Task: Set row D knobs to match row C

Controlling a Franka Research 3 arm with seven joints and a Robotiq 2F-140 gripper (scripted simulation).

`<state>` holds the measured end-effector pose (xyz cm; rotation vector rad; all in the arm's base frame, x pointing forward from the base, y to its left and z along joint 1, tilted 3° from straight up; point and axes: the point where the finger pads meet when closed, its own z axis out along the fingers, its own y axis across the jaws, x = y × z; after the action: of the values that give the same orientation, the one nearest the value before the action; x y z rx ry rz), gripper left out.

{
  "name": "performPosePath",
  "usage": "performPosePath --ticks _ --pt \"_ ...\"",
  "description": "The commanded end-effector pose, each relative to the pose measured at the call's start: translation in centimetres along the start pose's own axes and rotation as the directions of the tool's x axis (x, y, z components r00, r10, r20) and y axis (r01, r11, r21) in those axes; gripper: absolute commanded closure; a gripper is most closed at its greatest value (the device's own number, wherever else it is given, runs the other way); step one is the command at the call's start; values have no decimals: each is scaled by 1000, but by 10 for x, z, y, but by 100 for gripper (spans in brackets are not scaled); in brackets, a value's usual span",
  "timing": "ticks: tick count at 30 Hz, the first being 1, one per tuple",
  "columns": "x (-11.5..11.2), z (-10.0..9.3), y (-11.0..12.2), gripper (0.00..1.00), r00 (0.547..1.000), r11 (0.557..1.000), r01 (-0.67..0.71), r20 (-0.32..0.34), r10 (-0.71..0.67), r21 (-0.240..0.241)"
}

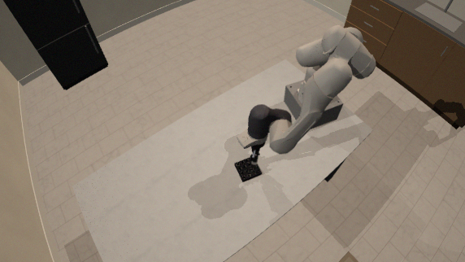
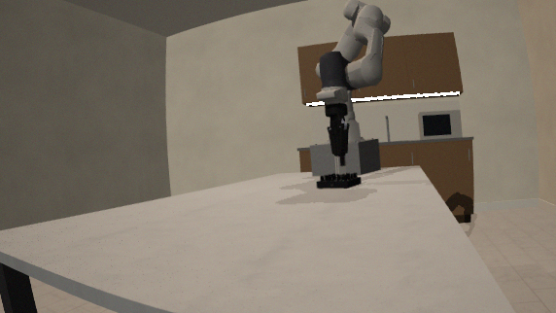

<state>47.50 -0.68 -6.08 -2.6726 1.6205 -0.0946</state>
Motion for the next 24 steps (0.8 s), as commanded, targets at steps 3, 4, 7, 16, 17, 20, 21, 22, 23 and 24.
performPosePath --ticks 3,4,7,16,17,20,21,22,23,24 --pt "1 0 -1 95 983 983 -185 -1 185 -11" --pt "1 0 -1 95 980 980 -199 -1 199 -11" --pt "1 0 -1 95 970 970 -243 -2 243 -11" --pt "1 0 -1 95 932 932 -363 -3 363 -11" --pt "1 0 -1 95 926 926 -377 -3 377 -10" --pt "1 0 -1 95 909 909 -418 -4 418 -10" --pt "1 0 -1 95 902 902 -431 -4 431 -10" --pt "1 0 -1 95 896 896 -444 -4 444 -10" --pt "1 0 -1 95 889 889 -457 -4 457 -10" --pt "1 0 -1 95 882 882 -470 -4 470 -10"
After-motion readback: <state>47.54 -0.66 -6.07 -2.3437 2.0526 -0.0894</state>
